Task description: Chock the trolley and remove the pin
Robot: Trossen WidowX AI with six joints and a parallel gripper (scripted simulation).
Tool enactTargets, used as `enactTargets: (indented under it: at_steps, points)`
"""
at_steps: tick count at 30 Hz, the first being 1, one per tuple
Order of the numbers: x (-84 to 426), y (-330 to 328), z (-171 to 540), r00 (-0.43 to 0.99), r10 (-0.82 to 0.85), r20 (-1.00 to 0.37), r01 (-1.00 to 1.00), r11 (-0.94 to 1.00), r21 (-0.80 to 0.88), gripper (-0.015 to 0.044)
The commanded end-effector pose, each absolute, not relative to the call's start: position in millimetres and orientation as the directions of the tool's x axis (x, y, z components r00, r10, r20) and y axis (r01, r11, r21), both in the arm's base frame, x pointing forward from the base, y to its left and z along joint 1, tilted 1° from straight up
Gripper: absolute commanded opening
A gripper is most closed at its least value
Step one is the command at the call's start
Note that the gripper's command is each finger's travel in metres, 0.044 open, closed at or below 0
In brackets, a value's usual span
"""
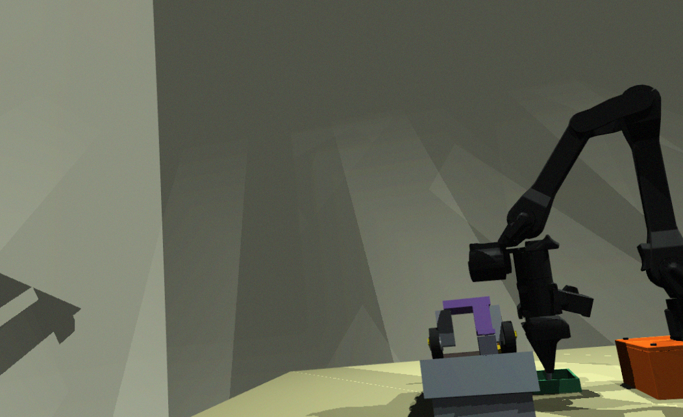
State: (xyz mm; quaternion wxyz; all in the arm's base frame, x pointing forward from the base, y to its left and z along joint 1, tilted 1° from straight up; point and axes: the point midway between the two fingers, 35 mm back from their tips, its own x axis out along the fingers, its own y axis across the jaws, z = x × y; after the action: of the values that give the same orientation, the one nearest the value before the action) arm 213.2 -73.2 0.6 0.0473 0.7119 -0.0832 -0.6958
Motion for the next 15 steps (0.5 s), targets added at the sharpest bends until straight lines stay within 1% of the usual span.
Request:
enactTargets:
  at_steps: [1, 13, 15]
  points:
    - [211.7, -72.9, -2.5, 0.011, -0.187, -0.982, -0.057, -0.981, 0.186, 0.019]
    - [210.7, -72.6, -4.5, 0.011, -0.187, -0.982, -0.057, -0.981, 0.186, 0.019]
    - [211.1, -72.1, -3.5, 0.014, -0.184, -0.983, -0.052, -0.982, 0.183, 0.0242]
